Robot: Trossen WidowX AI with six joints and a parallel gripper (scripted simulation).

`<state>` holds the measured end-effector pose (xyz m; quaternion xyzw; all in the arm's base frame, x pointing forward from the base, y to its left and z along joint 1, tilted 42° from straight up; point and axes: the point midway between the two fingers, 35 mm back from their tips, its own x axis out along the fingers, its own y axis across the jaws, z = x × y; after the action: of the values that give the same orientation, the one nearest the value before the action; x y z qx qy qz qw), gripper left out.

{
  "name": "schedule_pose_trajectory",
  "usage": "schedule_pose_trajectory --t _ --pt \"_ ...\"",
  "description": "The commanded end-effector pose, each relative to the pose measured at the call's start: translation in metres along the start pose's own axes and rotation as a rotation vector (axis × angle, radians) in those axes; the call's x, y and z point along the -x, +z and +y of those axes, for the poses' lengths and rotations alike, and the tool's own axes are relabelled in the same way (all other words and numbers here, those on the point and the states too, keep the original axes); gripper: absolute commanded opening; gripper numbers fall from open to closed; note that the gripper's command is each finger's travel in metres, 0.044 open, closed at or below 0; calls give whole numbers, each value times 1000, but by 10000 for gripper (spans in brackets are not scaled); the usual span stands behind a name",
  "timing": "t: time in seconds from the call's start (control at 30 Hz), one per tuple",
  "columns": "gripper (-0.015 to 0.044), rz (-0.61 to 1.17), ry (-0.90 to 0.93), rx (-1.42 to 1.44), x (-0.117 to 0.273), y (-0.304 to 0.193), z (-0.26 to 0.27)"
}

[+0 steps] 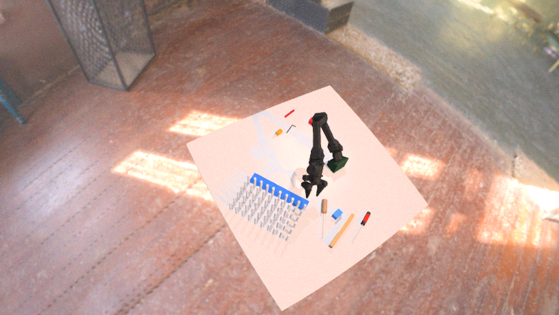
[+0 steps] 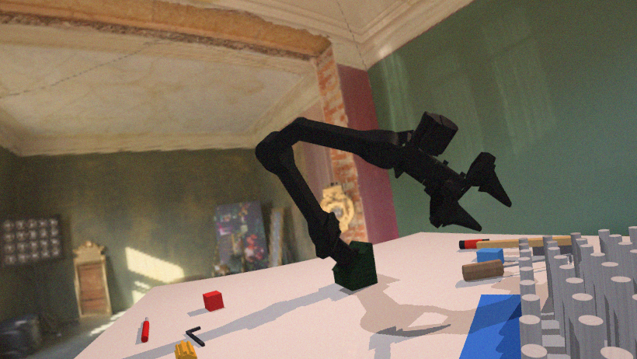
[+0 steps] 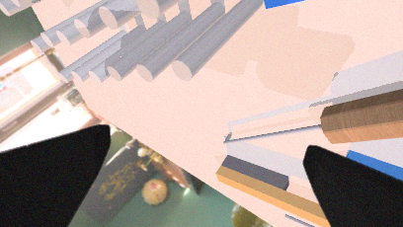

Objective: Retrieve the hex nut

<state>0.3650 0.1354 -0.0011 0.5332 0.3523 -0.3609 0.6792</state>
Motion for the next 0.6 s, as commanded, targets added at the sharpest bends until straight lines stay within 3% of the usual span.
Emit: schedule_pose_trajectory --t 0.0,0.23,0.57 --pt "440 -108 -48 -383 -2 -50 -47" --pt "440 -194 -11 -643 1 -75 -82" --pt "440 -200 -7 -661 1 -77 -84"
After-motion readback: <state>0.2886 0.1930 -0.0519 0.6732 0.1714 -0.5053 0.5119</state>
